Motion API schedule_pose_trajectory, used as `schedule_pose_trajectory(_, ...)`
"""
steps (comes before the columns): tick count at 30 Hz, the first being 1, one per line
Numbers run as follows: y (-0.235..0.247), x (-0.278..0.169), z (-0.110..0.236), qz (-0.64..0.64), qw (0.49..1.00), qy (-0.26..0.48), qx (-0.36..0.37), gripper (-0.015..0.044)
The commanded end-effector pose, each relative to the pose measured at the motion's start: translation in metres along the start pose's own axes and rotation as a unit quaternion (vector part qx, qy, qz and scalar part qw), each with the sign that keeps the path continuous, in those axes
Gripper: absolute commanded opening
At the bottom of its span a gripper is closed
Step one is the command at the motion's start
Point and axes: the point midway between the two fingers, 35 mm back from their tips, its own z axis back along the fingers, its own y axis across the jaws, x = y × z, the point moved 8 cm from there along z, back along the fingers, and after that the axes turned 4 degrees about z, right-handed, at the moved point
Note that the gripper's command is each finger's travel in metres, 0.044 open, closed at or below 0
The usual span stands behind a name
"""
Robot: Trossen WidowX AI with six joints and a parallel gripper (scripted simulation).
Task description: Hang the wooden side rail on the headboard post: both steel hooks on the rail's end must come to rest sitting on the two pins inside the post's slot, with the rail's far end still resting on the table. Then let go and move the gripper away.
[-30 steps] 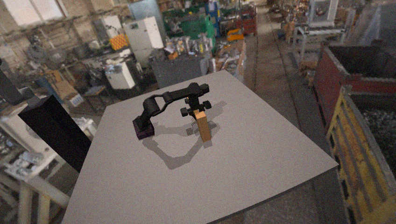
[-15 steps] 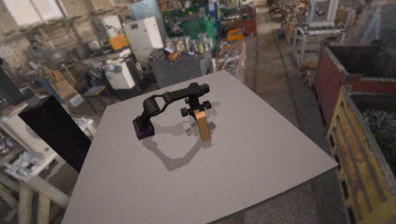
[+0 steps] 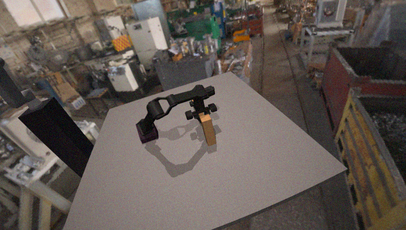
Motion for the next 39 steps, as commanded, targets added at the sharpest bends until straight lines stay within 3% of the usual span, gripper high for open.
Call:
schedule_pose_trajectory(1, -0.0003, -0.0009, 0.0046, 0.001, 1.000, -0.002, -0.008, 0.0000)
schedule_pose_trajectory(39, -0.0003, -0.0052, 0.0056, 0.001, 1.000, -0.002, -0.008, 0.0000)
